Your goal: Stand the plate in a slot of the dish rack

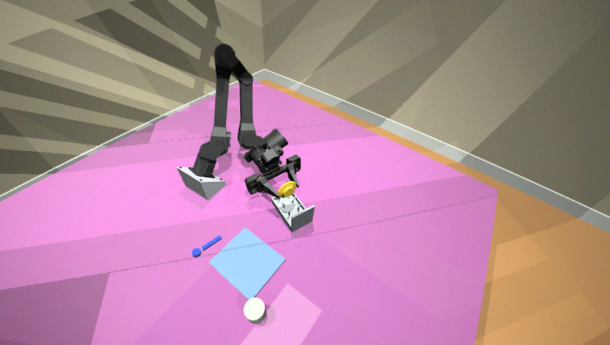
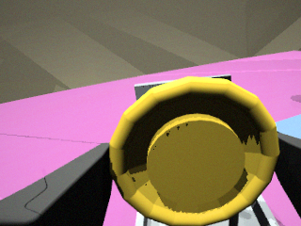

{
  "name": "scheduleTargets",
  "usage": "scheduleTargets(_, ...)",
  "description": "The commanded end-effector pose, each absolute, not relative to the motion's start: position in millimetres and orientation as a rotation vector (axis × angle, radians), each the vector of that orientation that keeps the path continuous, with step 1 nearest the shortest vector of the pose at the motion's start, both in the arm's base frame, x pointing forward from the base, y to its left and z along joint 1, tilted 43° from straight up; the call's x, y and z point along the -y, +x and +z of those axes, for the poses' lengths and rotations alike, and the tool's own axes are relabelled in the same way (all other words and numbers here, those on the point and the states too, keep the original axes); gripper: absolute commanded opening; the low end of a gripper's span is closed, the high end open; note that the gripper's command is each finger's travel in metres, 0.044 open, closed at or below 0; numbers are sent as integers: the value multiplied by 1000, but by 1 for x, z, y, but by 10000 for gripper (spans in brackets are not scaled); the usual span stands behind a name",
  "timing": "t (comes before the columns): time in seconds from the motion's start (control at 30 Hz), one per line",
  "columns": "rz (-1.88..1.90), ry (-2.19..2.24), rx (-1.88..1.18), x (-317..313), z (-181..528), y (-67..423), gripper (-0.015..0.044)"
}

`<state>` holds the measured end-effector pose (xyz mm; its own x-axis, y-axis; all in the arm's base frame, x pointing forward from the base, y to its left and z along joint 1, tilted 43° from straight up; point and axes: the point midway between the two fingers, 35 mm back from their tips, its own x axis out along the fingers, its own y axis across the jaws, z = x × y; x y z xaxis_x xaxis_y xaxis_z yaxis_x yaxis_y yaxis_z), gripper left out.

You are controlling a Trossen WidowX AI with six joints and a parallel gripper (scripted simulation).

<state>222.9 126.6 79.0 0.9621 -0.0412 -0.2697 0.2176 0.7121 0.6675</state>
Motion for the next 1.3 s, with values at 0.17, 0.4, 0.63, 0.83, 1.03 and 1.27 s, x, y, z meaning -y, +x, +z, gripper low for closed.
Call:
scheduleTargets(0.17, -146, 764, -245, -136, 61, 218, 0)
scheduleTargets(0.4, -140, 760, -252, -134, 66, 219, 0)
scheduleTargets(0.63, -143, 759, -252, -134, 64, 219, 53)
scheduleTargets(0.83, -143, 759, -252, -134, 64, 219, 210)
scheduleTargets(1.03, -143, 759, -252, -134, 64, 219, 367)
scheduleTargets(1.27, -143, 759, -252, -134, 64, 219, 400)
